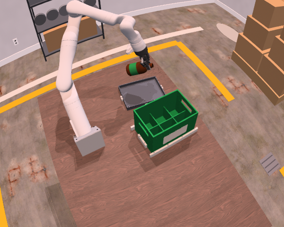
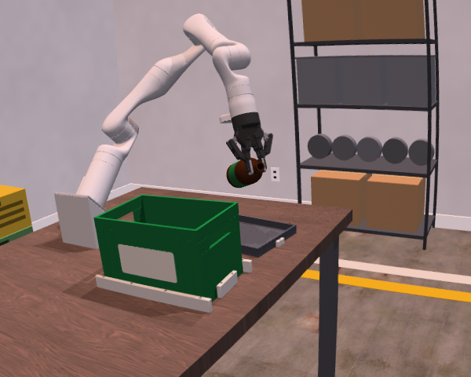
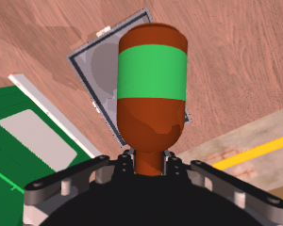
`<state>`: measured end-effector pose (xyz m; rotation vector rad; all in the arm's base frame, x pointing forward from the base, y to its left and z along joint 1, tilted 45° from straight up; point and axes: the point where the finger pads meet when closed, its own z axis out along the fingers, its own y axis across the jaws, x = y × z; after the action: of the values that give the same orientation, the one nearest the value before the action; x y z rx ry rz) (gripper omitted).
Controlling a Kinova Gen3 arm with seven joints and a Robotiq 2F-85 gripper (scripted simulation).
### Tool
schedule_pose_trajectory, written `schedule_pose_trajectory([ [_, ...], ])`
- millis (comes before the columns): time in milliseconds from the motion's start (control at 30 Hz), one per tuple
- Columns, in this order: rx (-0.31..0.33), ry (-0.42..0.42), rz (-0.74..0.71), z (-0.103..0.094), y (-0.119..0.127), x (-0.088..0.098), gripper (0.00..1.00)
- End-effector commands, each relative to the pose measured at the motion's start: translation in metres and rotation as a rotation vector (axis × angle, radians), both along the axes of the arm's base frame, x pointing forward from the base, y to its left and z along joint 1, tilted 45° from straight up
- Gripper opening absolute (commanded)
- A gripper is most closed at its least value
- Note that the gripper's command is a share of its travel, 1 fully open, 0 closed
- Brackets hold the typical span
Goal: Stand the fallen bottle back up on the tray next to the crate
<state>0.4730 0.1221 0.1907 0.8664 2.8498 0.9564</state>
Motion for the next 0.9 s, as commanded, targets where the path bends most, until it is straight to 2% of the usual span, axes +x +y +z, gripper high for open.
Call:
schedule_pose_trajectory([
  [0, -0.002, -0.01, 0.001, 0.0008, 0.0012, 0.0007, 0.0],
  [867, -0.054, -0.092, -0.066, 0.0017, 0.0038, 0.0021, 0.0],
])
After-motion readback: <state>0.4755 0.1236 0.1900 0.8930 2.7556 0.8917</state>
